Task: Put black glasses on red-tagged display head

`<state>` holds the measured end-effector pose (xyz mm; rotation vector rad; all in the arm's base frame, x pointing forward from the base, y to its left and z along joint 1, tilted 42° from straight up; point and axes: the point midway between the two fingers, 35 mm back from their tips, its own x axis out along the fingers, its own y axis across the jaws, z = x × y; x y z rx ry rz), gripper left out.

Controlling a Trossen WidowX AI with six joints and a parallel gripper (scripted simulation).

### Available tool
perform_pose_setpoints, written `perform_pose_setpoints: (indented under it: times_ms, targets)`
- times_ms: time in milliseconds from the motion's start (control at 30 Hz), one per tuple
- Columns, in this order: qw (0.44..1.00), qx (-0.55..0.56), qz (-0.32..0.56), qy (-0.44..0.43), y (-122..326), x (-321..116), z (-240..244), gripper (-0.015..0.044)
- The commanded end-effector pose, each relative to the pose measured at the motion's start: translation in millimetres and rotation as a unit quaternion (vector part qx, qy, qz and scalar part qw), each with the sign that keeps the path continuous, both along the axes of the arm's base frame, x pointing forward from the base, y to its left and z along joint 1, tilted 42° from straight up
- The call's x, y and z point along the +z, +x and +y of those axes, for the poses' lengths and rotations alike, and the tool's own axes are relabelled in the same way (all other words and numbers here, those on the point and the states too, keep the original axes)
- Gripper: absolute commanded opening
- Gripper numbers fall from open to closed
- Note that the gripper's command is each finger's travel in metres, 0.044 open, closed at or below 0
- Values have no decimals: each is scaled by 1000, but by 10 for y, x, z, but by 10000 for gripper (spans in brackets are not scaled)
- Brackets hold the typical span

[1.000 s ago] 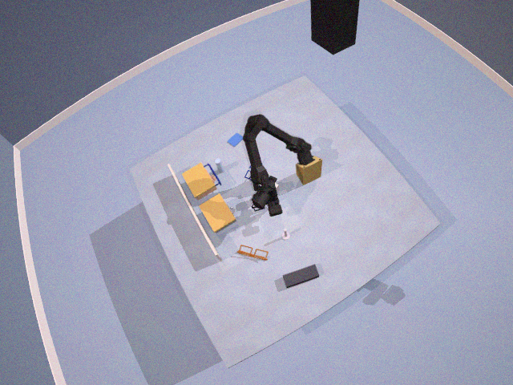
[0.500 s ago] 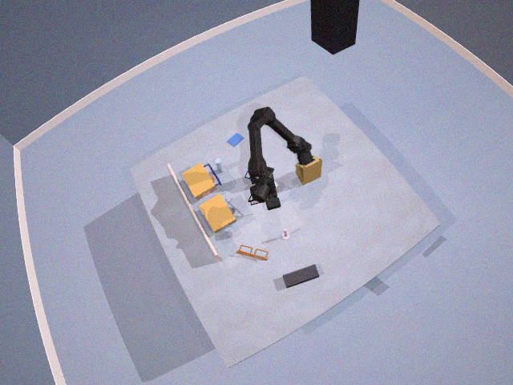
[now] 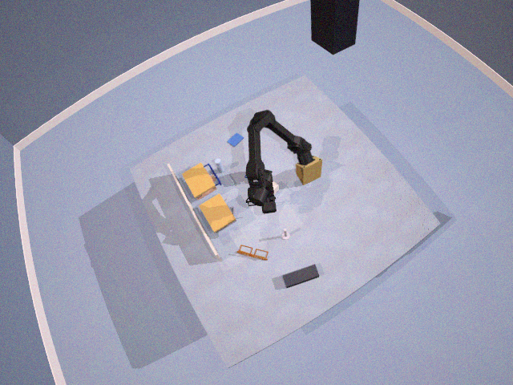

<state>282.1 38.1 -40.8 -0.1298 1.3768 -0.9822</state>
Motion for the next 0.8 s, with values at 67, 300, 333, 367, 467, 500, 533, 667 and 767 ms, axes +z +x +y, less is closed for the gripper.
perform_pose_setpoints:
  times_ms: [67,300,333,367,467,500,533,667,767]
  targets:
    - [998,-45,-34,-7,141,-140,172,0]
    - [993,-94,-76,-14,293,-278,352,0]
    - [991,-100,-82,-15,312,-299,377,0]
    - [990,-107,-88,-16,331,-321,403,0]
    - [986,-128,-105,-19,386,-386,479,0]
    - [984,-135,-111,-20,403,-409,505,0]
    - [983,-142,-117,-21,419,-432,530,0]
    - [975,-169,-140,-24,481,-525,631,0]
    - [969,-189,-158,-27,521,-598,705,0]
